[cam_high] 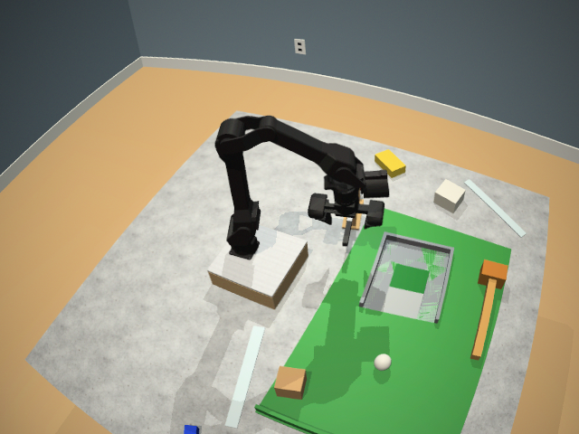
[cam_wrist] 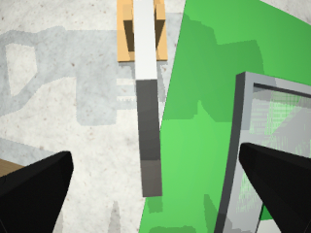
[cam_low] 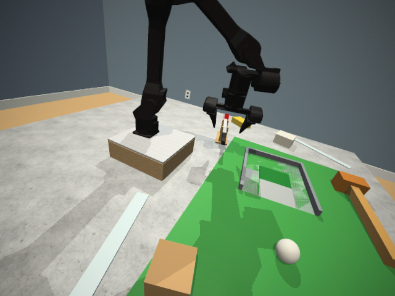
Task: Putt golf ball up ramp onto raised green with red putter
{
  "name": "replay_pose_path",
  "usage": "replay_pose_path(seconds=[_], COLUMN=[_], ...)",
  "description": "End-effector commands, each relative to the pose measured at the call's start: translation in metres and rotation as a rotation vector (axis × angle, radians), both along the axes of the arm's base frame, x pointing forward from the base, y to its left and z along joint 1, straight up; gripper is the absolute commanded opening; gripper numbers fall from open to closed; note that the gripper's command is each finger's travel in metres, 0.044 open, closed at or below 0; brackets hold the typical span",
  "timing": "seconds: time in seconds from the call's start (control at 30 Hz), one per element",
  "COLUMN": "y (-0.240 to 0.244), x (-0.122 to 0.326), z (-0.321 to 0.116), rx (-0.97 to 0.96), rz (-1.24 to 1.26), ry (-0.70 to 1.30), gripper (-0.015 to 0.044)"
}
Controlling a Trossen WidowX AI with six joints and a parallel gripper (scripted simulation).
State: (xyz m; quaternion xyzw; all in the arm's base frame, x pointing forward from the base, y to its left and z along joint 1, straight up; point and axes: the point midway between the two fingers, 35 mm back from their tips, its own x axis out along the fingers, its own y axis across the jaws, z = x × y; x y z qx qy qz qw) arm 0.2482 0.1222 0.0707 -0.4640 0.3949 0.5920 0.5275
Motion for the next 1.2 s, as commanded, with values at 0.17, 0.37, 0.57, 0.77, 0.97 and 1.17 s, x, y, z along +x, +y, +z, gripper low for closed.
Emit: replay_pose_path(seconds=[0.17, 0.37, 0.57, 0.77, 0.97, 1.17], y=[0.002, 0.003, 0.003, 0.003, 0.003, 0.003], x=[-0.003, -0.002, -0.003, -0.002, -0.002, -0.002], z=[-0.023, -0.035, -0.047, -0.053, -0.063, -0.070], rx=[0.005, 0.005, 0.005, 0.005, 0.005, 0.005], rz=[0.018, 0.018, 0.018, 0.018, 0.018, 0.018], ry=[0.003, 0.003, 0.003, 0.003, 0.003, 0.003], gripper=[0.0440, 0.0440, 0.0440, 0.0440, 0.0440, 0.0440])
